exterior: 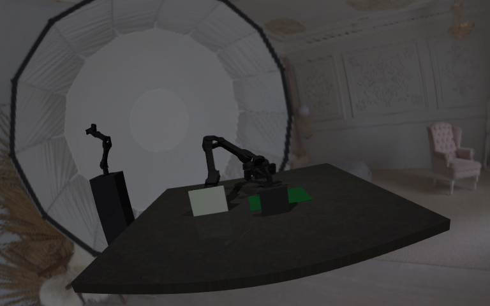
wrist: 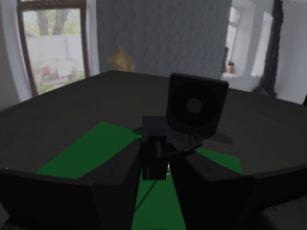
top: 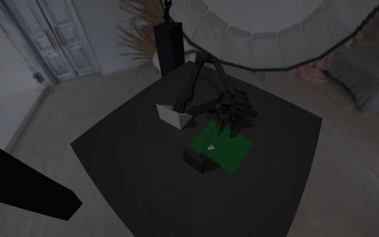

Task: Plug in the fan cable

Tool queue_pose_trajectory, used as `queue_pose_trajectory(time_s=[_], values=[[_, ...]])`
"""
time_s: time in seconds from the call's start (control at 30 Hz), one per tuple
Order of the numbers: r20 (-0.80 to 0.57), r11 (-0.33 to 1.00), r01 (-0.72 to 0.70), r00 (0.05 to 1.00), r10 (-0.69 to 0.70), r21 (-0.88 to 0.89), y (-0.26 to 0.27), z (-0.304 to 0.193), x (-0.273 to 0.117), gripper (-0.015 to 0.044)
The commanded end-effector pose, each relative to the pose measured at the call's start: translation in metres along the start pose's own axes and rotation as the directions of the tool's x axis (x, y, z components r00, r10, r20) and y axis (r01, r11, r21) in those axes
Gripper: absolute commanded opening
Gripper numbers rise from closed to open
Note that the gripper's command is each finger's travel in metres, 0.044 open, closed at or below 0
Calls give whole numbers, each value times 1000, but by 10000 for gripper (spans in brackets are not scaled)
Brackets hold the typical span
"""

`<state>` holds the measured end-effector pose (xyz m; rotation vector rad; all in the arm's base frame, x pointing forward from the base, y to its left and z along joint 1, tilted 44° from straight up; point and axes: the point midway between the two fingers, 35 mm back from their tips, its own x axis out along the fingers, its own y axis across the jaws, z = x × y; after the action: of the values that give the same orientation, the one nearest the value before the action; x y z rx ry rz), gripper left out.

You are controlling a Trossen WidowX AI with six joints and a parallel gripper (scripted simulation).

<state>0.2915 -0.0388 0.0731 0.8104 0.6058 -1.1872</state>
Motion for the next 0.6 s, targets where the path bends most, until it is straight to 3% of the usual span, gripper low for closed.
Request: queue_pose_trajectory(time_s=[0.0, 0.57], values=[[6, 1000, 0, 1000, 0, 4, 0, -3, -1, 0], [6, 1000, 0, 1000, 0, 4, 1, -19, 0, 0]])
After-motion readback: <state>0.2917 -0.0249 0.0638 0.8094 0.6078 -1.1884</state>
